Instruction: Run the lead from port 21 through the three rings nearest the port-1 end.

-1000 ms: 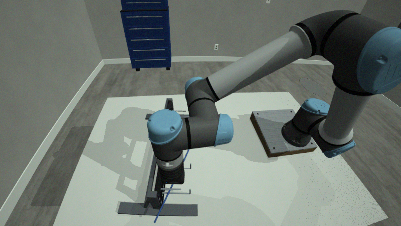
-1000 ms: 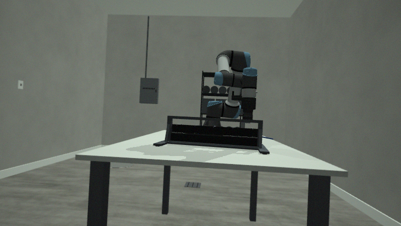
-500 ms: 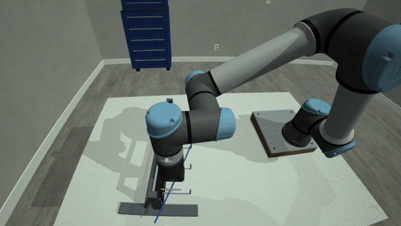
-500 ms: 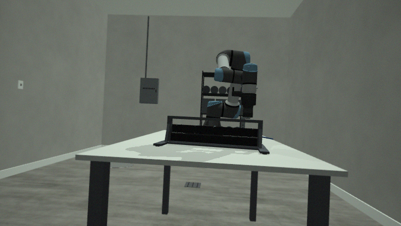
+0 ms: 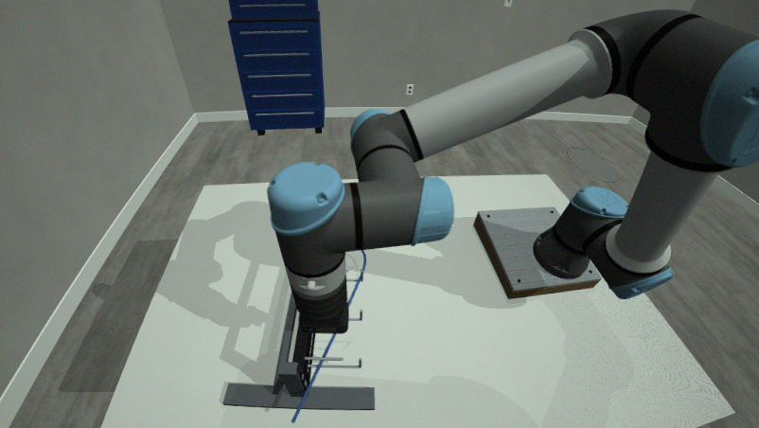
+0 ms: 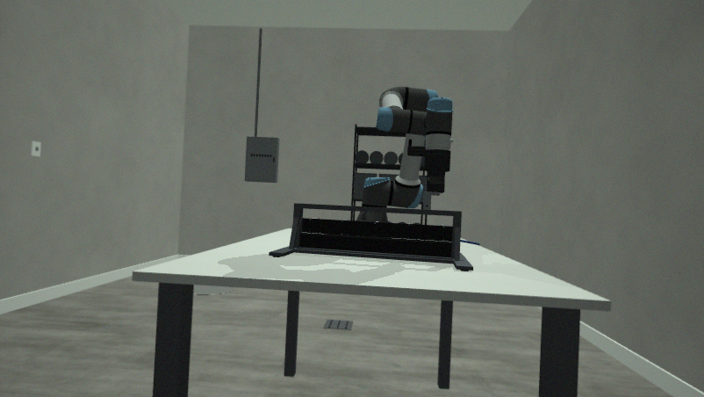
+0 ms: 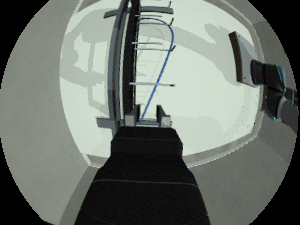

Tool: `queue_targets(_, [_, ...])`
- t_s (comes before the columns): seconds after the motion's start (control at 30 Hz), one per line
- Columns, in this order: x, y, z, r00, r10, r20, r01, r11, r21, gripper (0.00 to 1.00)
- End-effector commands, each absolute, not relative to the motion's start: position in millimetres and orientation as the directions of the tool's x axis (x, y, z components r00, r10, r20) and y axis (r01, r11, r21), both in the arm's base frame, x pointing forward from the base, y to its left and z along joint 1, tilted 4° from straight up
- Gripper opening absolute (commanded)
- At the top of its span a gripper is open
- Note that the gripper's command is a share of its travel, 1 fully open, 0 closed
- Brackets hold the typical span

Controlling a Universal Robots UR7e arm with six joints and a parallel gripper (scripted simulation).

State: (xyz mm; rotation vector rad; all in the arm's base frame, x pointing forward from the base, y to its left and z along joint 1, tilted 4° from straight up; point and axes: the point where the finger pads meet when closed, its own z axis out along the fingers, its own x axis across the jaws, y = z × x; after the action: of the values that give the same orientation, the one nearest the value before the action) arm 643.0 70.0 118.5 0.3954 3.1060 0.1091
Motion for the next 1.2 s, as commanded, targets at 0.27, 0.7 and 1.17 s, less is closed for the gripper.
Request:
queue_targets(0.27, [642.8,68.8,135.5,-0.968,0.251,-0.001,0.250,0.966,0.070,0.67])
queue_targets(0.7, [642.8,68.8,135.7,-0.968,0.251,-0.001,0.250,0.966,0.070,0.00])
queue_targets(1.17, [642.8,68.8,135.7,-0.968,0.251,-0.001,0.250,0.966,0.070,0.00])
